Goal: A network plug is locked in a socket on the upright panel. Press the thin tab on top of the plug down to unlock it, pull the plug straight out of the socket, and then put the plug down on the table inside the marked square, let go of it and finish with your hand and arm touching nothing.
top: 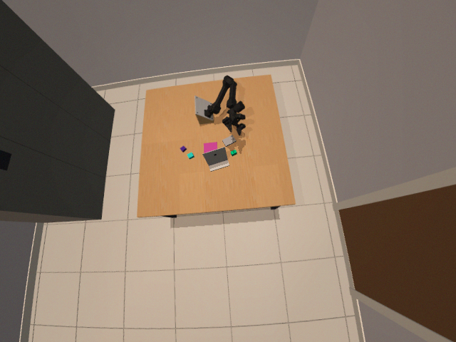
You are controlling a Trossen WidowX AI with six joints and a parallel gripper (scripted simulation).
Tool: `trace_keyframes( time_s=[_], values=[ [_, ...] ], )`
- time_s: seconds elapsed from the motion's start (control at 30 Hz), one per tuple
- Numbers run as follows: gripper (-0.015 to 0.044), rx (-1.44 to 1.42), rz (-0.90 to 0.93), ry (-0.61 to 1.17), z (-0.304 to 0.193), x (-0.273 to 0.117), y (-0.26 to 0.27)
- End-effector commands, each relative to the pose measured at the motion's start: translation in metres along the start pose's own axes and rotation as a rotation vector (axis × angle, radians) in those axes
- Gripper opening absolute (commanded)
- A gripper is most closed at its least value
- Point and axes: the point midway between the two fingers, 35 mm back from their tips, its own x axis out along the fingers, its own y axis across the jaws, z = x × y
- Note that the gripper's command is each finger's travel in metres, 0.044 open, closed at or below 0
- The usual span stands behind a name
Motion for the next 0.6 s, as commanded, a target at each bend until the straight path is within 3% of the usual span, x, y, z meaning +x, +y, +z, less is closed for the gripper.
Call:
trace_keyframes(
  time_s=[0.0,0.27,0.57],
  values=[
    [0.0374,-0.003,0.0,0.0,-0.001,0.001,0.0],
    [0.0164,-0.114,-0.002,0.011,-0.033,0.022,-0.007],
    [0.0156,-0.251,-0.004,0.025,-0.074,0.038,-0.016]
  ],
)
